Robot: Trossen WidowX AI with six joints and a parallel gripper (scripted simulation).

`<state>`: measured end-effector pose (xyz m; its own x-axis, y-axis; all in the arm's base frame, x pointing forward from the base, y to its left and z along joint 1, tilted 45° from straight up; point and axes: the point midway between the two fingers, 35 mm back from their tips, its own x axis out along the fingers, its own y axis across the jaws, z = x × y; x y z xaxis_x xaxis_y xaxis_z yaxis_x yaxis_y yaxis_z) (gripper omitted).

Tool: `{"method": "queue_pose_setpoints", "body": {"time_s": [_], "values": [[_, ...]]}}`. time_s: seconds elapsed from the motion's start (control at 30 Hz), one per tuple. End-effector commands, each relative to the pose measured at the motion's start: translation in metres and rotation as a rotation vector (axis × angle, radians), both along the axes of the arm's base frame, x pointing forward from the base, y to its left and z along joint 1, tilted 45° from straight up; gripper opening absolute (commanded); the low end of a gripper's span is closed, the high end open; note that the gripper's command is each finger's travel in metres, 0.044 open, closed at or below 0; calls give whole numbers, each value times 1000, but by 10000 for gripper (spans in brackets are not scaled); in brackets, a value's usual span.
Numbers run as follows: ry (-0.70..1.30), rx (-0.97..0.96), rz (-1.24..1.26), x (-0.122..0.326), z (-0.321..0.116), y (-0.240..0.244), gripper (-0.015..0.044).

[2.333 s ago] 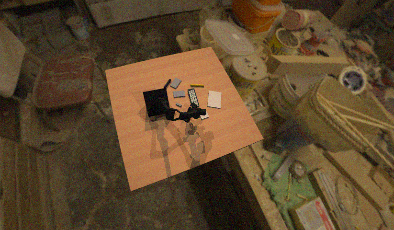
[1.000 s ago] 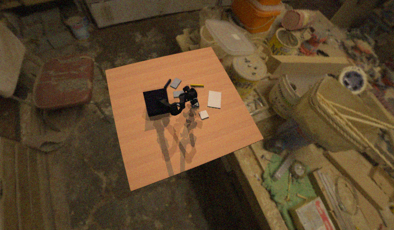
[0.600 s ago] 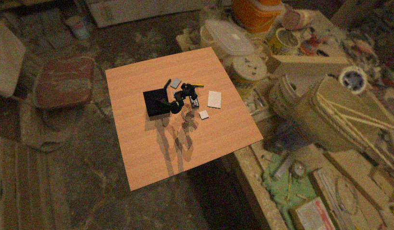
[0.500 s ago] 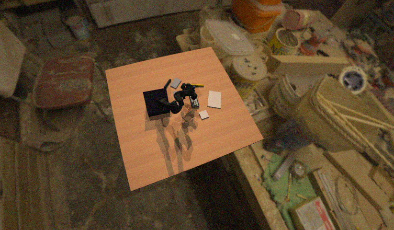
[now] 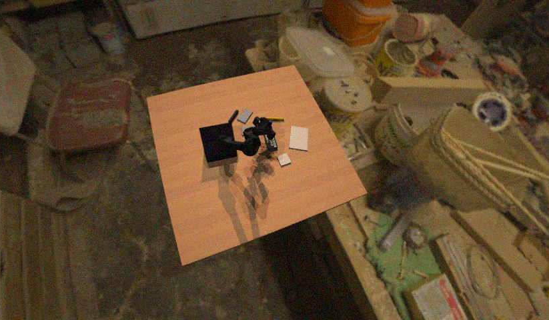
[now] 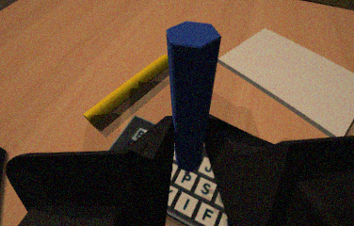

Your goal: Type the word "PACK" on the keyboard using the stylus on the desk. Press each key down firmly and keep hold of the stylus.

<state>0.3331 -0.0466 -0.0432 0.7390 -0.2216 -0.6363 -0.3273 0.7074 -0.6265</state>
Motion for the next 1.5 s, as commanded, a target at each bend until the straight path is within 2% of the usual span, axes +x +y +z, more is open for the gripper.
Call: {"method": "queue_pose_setpoints", "body": {"time_s": [0.0,0.17,0.27,0.3,1.47], "values": [[1,0,5,2,-8,-6,0],[1,-1,5,2,-8,-6,0],[1,-1,5,3,-10,-7,79],[1,-1,5,3,-10,-7,81],[1,-1,5,0,-22,-19,81]]}}
